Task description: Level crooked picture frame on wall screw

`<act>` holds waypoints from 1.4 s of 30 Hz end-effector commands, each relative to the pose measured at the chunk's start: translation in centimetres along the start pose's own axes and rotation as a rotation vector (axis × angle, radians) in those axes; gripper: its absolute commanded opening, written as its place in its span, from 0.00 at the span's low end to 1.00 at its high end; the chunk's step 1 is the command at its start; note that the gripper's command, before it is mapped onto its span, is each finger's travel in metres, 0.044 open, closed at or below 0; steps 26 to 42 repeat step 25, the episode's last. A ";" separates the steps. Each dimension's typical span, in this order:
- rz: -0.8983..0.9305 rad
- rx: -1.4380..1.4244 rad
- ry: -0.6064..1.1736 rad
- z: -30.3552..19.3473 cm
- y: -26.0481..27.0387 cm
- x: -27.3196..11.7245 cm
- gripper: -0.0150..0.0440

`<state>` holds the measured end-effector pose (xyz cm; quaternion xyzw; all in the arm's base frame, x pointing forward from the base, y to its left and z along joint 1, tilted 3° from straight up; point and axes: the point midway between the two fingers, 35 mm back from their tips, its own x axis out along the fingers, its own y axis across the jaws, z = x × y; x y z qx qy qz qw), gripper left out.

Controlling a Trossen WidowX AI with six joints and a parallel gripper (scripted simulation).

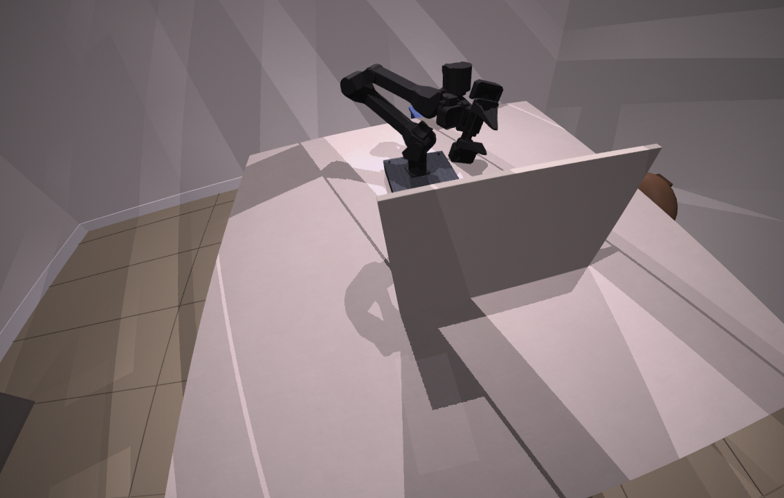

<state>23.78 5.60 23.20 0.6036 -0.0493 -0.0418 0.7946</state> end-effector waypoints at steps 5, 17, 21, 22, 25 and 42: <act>-0.003 -0.089 -0.003 0.9 0.4 -3.3 0.69; -0.003 -0.089 -0.003 0.9 0.4 -3.3 0.69; -0.003 -0.089 -0.003 0.9 0.4 -3.3 0.69; -0.003 -0.089 -0.003 0.9 0.4 -3.3 0.69; -0.003 -0.089 -0.003 0.9 0.4 -3.3 0.69; -0.003 -0.089 -0.003 0.9 0.4 -3.3 0.69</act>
